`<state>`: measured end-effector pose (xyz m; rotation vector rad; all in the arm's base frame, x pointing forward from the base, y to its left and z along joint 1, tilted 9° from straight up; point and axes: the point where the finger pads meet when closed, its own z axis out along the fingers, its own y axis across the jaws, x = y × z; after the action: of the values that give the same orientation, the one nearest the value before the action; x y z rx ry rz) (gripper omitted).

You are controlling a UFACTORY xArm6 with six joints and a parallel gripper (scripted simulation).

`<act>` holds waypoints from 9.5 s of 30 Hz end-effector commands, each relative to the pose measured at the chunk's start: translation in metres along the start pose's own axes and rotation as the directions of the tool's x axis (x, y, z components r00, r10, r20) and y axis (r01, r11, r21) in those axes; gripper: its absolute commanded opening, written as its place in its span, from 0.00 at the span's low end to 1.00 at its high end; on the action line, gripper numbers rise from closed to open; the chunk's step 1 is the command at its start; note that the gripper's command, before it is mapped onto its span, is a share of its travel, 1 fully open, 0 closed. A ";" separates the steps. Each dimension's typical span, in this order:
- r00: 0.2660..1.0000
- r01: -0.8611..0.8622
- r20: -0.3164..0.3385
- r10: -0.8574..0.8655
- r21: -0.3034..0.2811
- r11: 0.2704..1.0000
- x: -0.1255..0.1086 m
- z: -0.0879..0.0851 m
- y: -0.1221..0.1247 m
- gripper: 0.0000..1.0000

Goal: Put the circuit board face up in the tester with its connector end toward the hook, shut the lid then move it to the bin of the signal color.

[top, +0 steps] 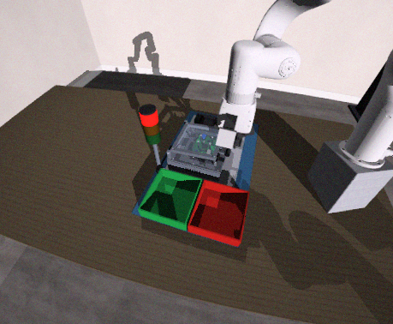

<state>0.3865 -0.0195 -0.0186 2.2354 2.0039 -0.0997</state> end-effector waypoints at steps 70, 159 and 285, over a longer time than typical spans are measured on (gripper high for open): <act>1.000 0.000 0.000 0.000 -0.005 1.000 0.000 0.014 0.002 0.00; 1.000 0.000 0.000 0.000 -0.005 1.000 0.000 -0.145 0.115 0.00; 1.000 0.000 0.000 0.000 -0.005 1.000 0.000 -0.158 0.217 0.51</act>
<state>0.5937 -0.0195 0.1460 2.2353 2.0037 -0.1015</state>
